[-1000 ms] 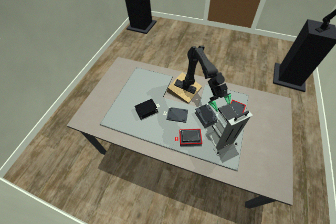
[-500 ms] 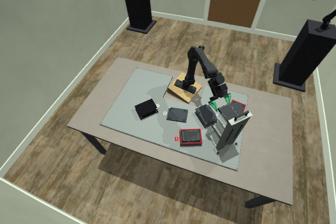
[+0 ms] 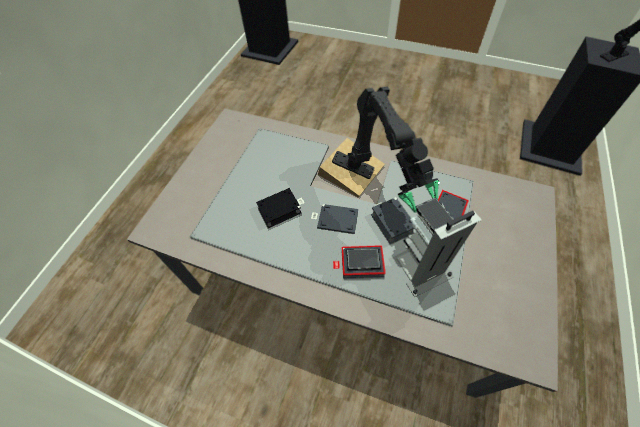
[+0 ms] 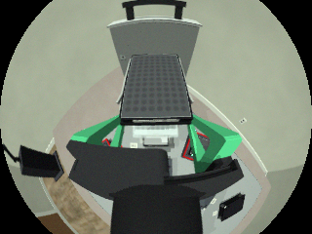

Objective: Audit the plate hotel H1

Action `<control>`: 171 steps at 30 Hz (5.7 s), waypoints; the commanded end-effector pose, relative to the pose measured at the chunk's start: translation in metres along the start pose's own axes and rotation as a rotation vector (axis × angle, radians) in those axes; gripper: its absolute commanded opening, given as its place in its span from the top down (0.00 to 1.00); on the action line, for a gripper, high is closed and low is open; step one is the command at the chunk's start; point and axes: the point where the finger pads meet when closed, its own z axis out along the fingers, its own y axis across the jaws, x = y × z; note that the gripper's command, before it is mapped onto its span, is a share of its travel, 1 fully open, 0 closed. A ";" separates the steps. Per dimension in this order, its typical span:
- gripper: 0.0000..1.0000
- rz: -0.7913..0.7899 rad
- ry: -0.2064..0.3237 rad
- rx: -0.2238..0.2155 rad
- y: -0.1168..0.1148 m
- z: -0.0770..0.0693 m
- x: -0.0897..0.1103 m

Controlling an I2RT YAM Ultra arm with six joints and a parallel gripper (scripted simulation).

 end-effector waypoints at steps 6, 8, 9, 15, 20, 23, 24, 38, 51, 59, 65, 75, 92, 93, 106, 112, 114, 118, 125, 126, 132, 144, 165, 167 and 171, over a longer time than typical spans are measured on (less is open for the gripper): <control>0.14 -0.014 -0.086 -0.003 0.005 -0.015 -0.030; 0.14 -0.014 -0.086 -0.003 0.005 -0.015 -0.030; 0.14 -0.014 -0.086 -0.003 0.005 -0.015 -0.030; 0.14 -0.014 -0.086 -0.003 0.005 -0.015 -0.030; 0.14 -0.014 -0.086 -0.003 0.005 -0.015 -0.030; 0.14 -0.014 -0.086 -0.003 0.005 -0.015 -0.030; 0.14 -0.014 -0.086 -0.003 0.005 -0.015 -0.030; 0.14 -0.014 -0.086 -0.003 0.005 -0.015 -0.030; 0.14 -0.009 -0.063 0.000 0.003 -0.012 -0.025; 0.14 -0.009 -0.063 0.000 0.003 -0.012 -0.025; 0.14 -0.009 -0.063 0.000 0.003 -0.012 -0.025; 0.14 -0.010 -0.060 0.002 0.000 -0.021 -0.014; 0.14 -0.016 -0.082 0.001 0.002 -0.043 -0.013; 0.14 -0.011 -0.054 0.002 0.000 -0.039 -0.001; 0.14 -0.011 -0.050 0.002 0.001 -0.054 0.008; 0.14 -0.010 -0.047 0.003 0.000 -0.057 0.013; 0.14 -0.014 -0.064 0.002 0.001 -0.061 0.009; 0.14 -0.013 -0.056 0.002 0.001 -0.066 0.013; 0.14 -0.011 -0.049 0.003 0.001 -0.070 0.020; 0.14 -0.017 -0.074 0.002 0.002 -0.075 0.011; 0.14 -0.016 -0.063 0.002 0.001 -0.079 0.021; 0.14 -0.012 -0.050 0.003 0.000 -0.086 0.034; 0.14 -0.013 -0.047 0.003 0.002 -0.112 0.044; 0.14 -0.011 -0.040 0.003 0.000 -0.110 0.051; 0.14 -0.014 -0.048 0.003 0.001 -0.116 0.051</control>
